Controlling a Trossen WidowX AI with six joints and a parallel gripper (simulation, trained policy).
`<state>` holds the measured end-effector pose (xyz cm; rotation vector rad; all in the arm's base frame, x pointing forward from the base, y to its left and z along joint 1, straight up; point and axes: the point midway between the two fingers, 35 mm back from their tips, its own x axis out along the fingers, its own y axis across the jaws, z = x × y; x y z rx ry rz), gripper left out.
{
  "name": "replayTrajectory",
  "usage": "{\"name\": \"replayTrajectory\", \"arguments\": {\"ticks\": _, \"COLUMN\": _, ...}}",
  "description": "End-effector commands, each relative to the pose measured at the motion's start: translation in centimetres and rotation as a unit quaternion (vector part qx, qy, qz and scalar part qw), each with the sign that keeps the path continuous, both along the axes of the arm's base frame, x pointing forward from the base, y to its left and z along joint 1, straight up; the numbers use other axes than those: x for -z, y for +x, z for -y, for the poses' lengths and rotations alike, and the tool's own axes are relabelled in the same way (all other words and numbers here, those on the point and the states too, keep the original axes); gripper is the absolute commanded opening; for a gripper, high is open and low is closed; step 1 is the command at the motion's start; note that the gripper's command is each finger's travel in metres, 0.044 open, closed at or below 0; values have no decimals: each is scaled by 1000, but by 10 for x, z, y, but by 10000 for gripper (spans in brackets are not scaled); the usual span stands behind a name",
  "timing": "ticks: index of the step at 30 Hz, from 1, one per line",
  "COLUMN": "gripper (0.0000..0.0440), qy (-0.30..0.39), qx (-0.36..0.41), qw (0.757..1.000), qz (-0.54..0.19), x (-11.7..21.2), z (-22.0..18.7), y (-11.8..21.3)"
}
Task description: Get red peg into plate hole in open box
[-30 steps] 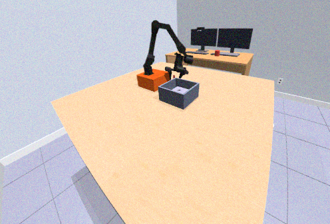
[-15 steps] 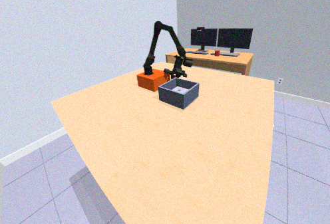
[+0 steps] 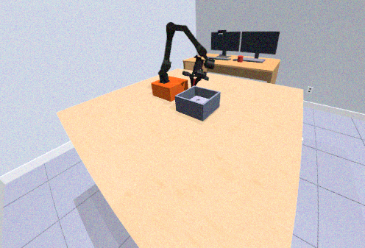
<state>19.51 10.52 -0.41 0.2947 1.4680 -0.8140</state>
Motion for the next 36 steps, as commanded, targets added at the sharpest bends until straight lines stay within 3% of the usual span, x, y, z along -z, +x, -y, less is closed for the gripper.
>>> {"name": "replayTrajectory", "arguments": {"ticks": 1, "gripper": 0, "qy": -3, "qx": -3, "qw": 1000, "qz": 11, "x": -13, "z": 2, "y": 9}}
{"name": "replayTrajectory", "arguments": {"ticks": 19, "gripper": 0, "qy": -18, "qx": 53, "qw": 996, "qz": 70, "x": -73, "z": 33, "y": 60}}
{"name": "replayTrajectory", "arguments": {"ticks": 36, "gripper": 0, "qy": -17, "qx": 114, "qw": 988, "qz": 102, "x": -82, "z": 102, "y": 111}}
